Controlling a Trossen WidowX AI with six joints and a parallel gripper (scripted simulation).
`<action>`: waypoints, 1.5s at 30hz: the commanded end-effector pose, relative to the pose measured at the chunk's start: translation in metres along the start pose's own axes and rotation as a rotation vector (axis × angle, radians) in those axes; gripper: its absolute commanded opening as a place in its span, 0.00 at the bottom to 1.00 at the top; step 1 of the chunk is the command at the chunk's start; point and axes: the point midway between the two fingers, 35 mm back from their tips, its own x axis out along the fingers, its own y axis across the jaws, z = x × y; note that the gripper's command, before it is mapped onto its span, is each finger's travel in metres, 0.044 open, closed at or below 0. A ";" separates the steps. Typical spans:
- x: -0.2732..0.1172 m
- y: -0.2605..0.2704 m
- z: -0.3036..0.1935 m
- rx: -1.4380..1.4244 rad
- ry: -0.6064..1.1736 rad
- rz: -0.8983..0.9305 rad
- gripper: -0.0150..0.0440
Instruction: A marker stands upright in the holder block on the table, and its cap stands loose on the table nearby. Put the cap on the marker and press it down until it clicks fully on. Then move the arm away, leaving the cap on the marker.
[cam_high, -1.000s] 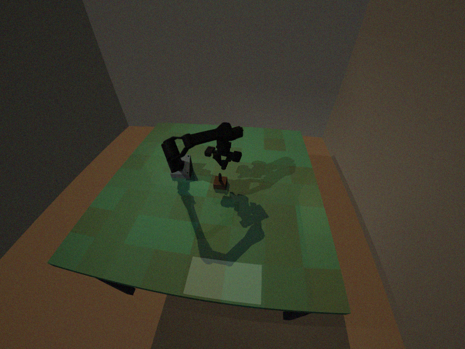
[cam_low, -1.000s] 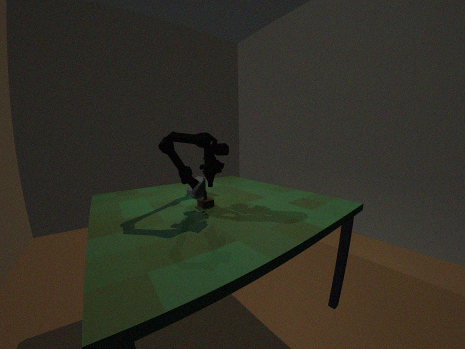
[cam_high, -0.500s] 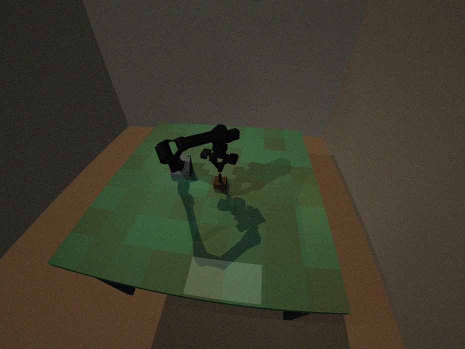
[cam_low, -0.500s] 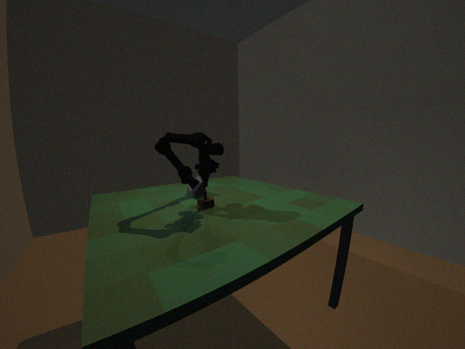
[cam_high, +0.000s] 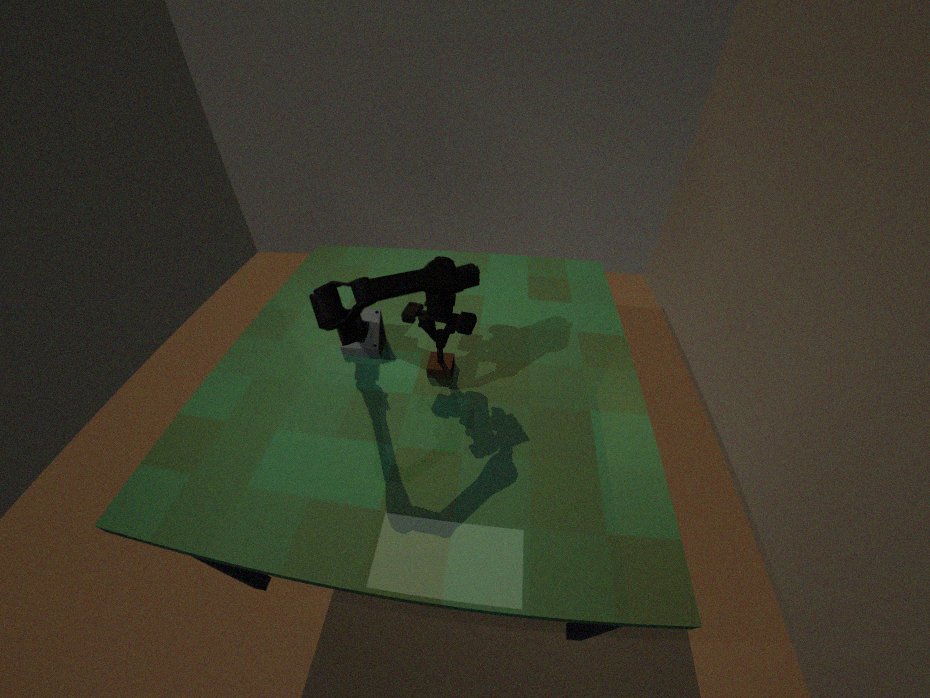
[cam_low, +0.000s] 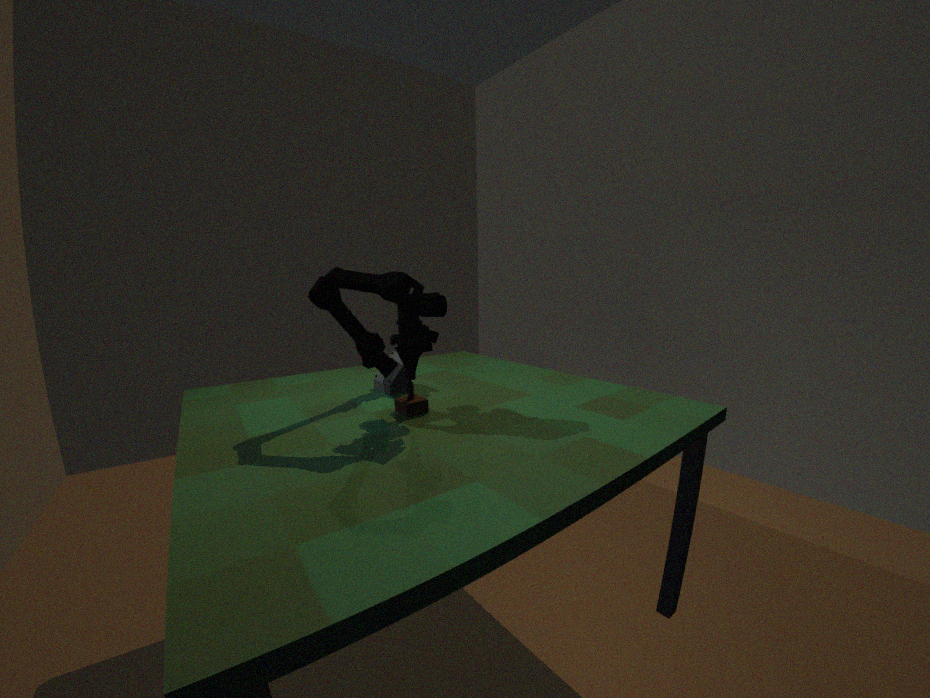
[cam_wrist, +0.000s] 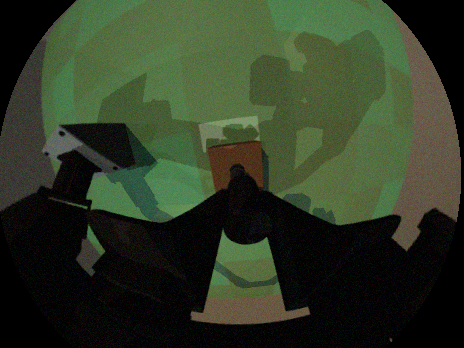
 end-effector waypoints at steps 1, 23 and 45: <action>0.008 0.001 -0.001 -0.007 0.006 0.002 0.25; 0.043 0.003 0.000 -0.006 0.009 0.001 0.25; 0.076 0.004 0.003 -0.005 0.010 0.001 0.25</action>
